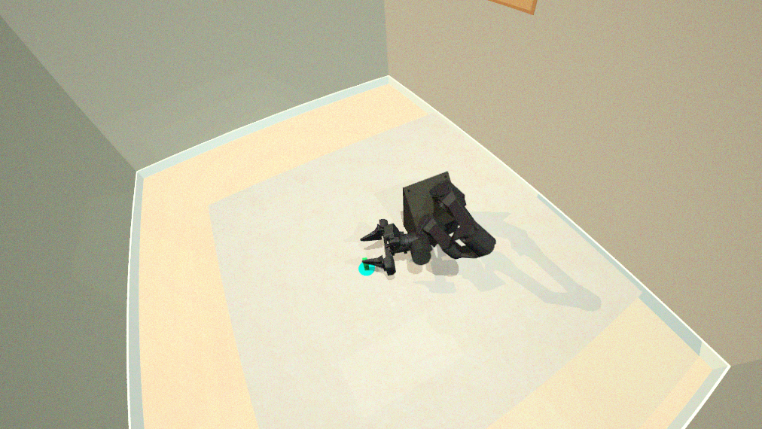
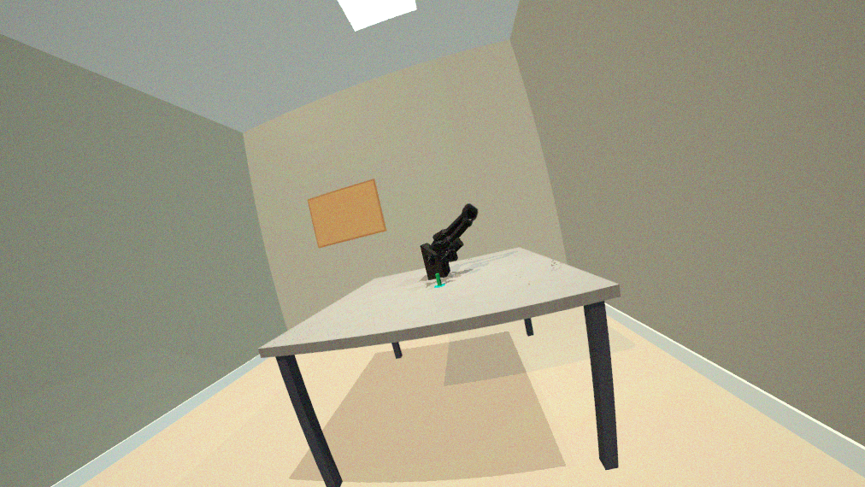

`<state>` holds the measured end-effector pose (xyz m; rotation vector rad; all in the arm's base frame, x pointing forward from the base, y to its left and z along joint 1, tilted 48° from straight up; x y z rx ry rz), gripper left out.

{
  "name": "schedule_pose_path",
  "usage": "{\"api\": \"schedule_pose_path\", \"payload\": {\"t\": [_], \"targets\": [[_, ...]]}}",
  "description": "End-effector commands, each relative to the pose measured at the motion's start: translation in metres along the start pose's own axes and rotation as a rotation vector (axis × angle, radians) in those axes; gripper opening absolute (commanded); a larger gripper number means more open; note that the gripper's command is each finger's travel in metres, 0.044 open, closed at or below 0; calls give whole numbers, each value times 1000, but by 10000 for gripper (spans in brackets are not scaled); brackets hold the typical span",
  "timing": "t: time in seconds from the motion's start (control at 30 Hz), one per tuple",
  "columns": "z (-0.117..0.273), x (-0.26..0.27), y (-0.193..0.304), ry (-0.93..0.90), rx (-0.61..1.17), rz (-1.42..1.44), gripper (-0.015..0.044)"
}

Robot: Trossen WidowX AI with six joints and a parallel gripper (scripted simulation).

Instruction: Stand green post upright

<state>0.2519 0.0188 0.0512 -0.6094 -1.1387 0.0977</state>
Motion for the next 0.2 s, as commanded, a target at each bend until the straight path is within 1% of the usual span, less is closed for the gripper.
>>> {"api": "schedule_pose_path", "payload": {"t": [0.0,0.07,0.17], "targets": [[5,0,-14,-3,-1,7,400],[4,0,-14,1,2,12,400],[-12,-4,-11,55,53,89,400]]}}
Point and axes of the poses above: the point midway between the two fingers, 35 mm back from their tips, its own z axis back along the fingers, its own x axis across the jaws, y = z × x, the point moved 7 cm from there along z, back along the fingers, and after that the axes turned 10 degrees about -z, right-handed, at the moved point
